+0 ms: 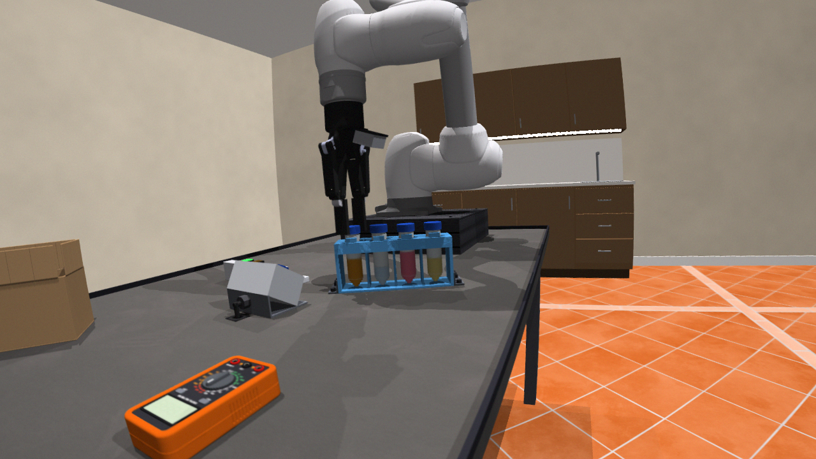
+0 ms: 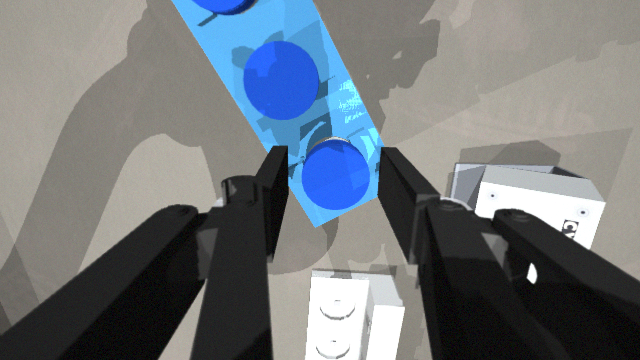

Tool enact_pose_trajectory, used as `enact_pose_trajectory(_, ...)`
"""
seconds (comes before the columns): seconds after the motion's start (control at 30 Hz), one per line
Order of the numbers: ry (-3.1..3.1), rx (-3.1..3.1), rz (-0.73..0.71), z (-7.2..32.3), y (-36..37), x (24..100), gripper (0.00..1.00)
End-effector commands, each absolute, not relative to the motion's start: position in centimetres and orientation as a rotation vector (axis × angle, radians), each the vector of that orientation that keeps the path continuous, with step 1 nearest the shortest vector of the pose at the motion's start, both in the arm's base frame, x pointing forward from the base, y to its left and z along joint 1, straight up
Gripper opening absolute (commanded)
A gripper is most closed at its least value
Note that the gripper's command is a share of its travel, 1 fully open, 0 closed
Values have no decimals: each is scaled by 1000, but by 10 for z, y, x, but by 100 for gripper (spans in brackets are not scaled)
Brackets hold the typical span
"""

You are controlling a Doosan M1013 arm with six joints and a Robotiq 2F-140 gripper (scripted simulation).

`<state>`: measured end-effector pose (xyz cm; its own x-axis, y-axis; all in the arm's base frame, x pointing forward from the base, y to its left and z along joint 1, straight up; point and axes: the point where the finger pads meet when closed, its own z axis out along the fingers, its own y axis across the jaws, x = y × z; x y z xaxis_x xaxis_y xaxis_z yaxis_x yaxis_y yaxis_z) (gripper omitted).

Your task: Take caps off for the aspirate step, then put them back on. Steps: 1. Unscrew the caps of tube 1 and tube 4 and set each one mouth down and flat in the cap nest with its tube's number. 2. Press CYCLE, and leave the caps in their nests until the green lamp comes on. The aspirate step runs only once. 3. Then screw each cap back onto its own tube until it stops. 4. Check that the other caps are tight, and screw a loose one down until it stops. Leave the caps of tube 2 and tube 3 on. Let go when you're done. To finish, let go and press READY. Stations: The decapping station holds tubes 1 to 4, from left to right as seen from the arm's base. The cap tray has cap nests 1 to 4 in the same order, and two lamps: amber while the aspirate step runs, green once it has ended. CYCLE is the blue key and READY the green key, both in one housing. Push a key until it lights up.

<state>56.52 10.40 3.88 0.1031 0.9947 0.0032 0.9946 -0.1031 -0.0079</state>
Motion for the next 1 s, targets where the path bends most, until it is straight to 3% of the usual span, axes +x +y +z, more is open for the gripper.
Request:
enact_pose_trajectory(0.0,-2099,-2328,2,40,104,566,41)
enact_pose_trajectory(0.37,-2145,-2286,2,40,104,566,41)
enact_pose_trajectory(0.97,-2755,-1495,-2,40,104,566,41)
